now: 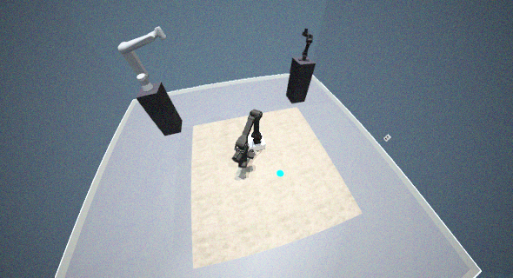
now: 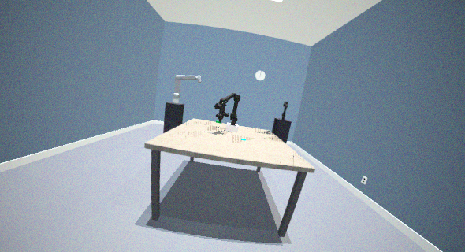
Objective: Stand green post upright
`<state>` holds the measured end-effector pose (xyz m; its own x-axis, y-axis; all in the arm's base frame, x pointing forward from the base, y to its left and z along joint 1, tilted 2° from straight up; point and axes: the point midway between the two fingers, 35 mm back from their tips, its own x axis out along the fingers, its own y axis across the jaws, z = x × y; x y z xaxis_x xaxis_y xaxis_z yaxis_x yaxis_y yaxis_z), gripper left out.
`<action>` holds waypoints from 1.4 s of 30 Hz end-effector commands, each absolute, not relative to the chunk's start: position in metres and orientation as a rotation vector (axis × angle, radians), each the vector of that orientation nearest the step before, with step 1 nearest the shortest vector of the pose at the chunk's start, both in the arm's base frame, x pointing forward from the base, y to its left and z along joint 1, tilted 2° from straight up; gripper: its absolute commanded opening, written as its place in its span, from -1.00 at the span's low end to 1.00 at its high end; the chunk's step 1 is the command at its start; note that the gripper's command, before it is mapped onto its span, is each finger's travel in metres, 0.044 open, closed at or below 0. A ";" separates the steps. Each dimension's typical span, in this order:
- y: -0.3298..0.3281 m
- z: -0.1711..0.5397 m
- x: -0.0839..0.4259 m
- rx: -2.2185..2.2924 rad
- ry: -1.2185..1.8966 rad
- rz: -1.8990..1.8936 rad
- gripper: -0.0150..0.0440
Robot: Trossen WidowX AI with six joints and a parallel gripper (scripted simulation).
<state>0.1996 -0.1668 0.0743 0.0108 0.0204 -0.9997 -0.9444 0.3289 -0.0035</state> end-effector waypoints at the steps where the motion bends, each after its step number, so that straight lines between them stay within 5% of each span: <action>1: -0.166 0.079 0.202 -0.956 1.331 0.963 -0.42; 42: -0.092 0.093 0.284 -0.933 1.335 0.937 -0.42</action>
<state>0.2784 -0.0981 0.0922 0.0191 0.0175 -0.9997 -0.9374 0.3482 -0.0119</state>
